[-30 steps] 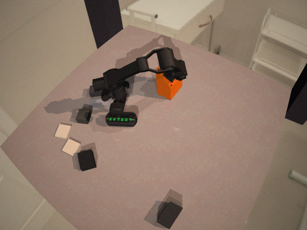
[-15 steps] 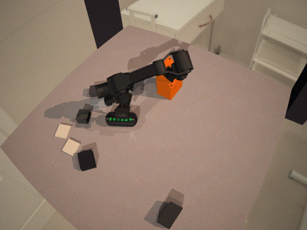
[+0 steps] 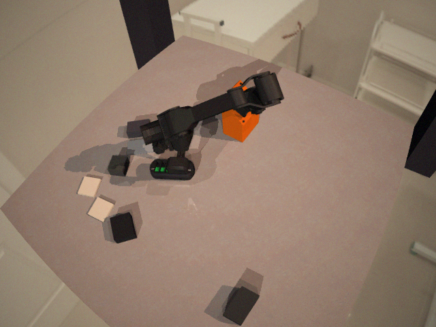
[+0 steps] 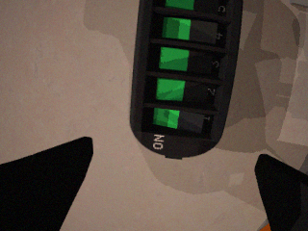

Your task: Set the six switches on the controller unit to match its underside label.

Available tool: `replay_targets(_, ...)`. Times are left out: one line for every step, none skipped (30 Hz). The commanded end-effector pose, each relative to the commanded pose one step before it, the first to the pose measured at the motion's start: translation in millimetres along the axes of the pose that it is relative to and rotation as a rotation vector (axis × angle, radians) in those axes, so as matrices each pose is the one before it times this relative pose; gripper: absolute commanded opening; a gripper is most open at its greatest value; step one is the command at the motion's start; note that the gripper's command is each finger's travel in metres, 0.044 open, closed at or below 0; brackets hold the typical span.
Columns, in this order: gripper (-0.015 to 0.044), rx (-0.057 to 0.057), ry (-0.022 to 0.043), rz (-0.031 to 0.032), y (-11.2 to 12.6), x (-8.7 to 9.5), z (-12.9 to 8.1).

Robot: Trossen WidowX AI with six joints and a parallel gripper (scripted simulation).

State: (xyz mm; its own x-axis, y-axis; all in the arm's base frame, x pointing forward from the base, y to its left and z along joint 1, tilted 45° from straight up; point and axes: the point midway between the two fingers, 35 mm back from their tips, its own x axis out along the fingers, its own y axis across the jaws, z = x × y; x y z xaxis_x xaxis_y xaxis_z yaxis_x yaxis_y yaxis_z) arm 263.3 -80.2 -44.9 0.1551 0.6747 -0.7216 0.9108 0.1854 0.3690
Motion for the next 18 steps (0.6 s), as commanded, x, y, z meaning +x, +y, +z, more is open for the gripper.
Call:
replay_targets(0.044,0.0092,0.00589,-0.00032,-1.33,8.01,-1.5)
replay_targets(0.044,0.0,-0.00006,0.0,0.06,1.67,0.09)
replay_targets(0.044,0.0,-0.00005,0.0,0.05,1.67,0.08)
replay_targets(0.044,0.0,-0.00003,0.00001,0.05,1.66,0.07)
replay_targets(0.044,0.0,-0.00002,0.00001,0.04,1.66,0.06)
replay_targets(0.044,0.0,-0.00001,0.00002,0.04,1.66,0.05)
replay_targets(0.044,0.0,0.0,0.00002,0.03,1.66,0.04)
replay_targets(0.044,0.0,0.00002,0.00003,0.03,1.65,0.03)
replay_targets(0.044,0.0,0.00003,0.00003,0.02,1.65,0.02)
replay_targets(0.044,0.0,0.00004,0.00004,0.02,1.65,0.01)
replay_targets(0.044,0.0,0.00005,0.00004,0.01,1.64,0.0)
replay_targets(0.044,0.0,0.00007,0.00004,0.01,1.64,-0.01)
replay_targets(0.044,0.0,0.00008,0.00005,0.0,1.64,-0.02)
replay_targets(0.044,0.0,0.00009,0.00005,0.0,1.64,-0.03)
replay_targets(0.044,0.0,0.0001,0.00006,-0.01,1.63,-0.04)
replay_targets(0.044,0.0,0.00012,0.00006,-0.01,1.63,-0.05)
replay_targets(0.044,0.0,0.00013,0.00006,-0.02,1.62,-0.06)
replay_targets(0.044,0.0,0.00014,0.00007,-0.02,1.62,-0.07)
